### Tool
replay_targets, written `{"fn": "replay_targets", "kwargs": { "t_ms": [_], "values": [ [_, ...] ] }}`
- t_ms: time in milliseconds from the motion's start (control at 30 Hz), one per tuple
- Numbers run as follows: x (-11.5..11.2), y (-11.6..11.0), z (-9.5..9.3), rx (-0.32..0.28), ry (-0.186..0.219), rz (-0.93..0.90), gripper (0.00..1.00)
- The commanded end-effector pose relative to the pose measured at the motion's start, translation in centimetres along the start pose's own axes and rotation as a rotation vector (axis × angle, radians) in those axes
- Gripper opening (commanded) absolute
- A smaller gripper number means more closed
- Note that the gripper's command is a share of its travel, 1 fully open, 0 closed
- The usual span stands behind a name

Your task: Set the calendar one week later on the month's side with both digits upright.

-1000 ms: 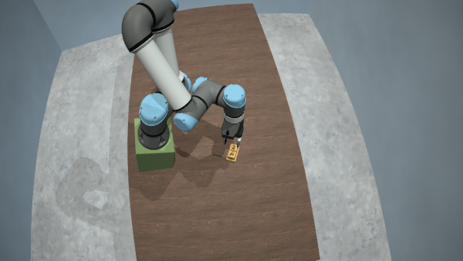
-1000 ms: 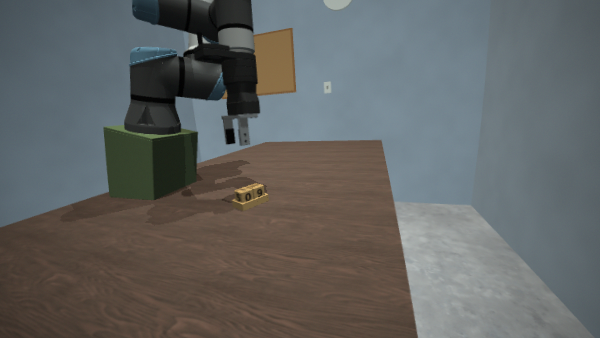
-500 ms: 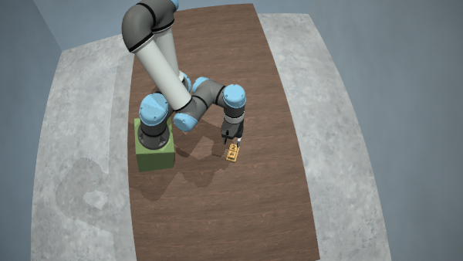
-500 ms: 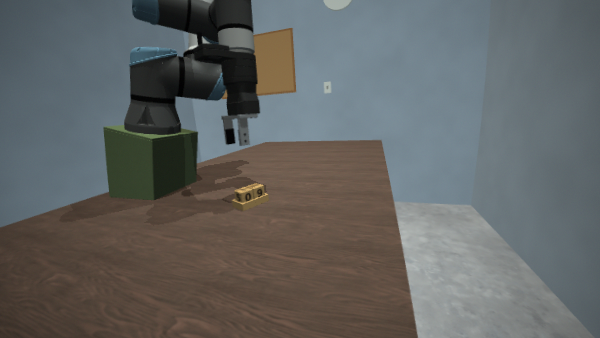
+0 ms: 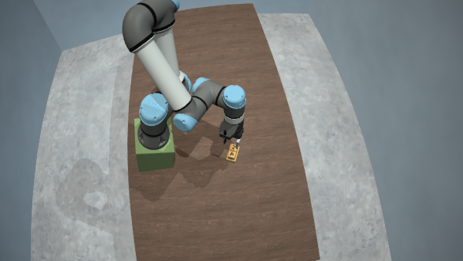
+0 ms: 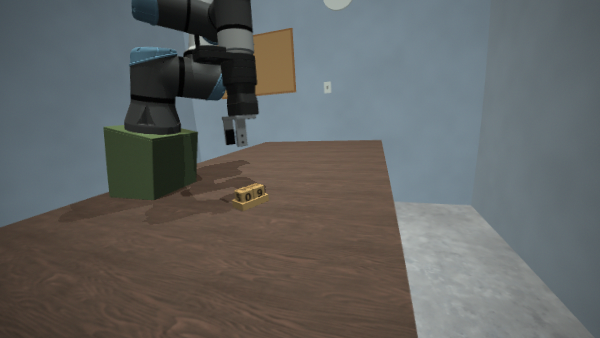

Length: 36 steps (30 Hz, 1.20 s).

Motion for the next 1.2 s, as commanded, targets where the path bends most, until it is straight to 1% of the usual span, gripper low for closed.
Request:
{"fn": "replay_targets", "kwargs": {
  "t_ms": [0,267,333,767,800,833,900,1000,1167],
  "values": [
    [0.2,0.1,-0.1,0.0,0.001,-0.092,1.0],
    [0.6,0.4,-0.5,0.0,0.001,-0.296,1.0],
    [0.6,0.4,-0.5,0.0,0.001,-0.296,1.0],
    [1.3,0.5,-1.1,-0.001,0.001,-0.687,1.0],
    [1.3,0.5,-1.1,-0.001,0.001,-0.688,1.0],
    [1.3,0.5,-1.1,-0.001,0.001,-0.729,1.0],
    [1.3,0.5,-1.1,-0.001,0.001,-0.729,1.0],
    [1.5,0.5,-1.3,-0.001,0.001,-0.856,1.0],
    [1.7,0.5,-1.5,-0.001,0.0,-0.989,1.0]
  ]
}}
Point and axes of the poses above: the point where the finger pads meet when closed, its own z axis back along the fingers, its own x axis across the jaws, y = z × x, the point moved 4 cm from there along z, back along the fingers, and after that the axes turned 1 degree about z, right-handed, at the moved point
